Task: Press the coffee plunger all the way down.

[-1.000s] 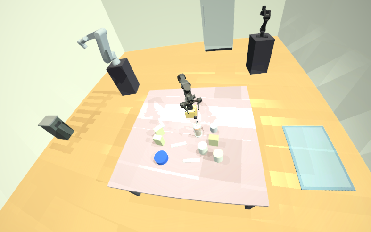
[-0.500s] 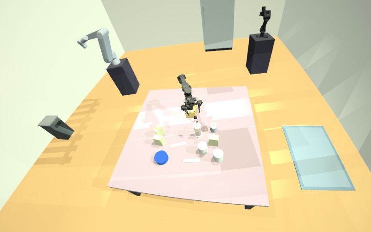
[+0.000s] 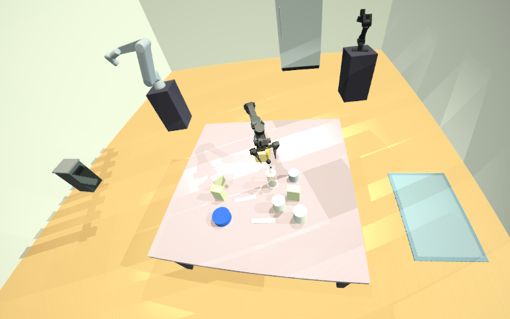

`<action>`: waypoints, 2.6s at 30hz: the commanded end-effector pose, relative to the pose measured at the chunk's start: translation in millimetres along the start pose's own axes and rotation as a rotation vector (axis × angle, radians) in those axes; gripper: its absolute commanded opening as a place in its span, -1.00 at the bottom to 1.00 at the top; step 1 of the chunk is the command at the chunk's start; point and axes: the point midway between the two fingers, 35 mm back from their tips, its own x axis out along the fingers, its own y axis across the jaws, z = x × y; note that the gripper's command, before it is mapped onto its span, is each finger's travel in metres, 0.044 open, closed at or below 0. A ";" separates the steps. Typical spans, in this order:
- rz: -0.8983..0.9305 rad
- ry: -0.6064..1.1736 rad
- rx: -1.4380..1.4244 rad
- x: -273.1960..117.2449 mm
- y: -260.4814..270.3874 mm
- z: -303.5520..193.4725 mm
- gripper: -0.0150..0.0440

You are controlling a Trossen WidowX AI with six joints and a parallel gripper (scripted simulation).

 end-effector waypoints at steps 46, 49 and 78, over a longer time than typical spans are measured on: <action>-0.004 0.003 -0.001 29.2 -0.7 -27.4 -0.10; -0.004 0.003 -0.001 32.5 -0.7 -31.2 -0.10; -0.004 0.002 -0.001 64.5 -0.3 -65.7 -0.10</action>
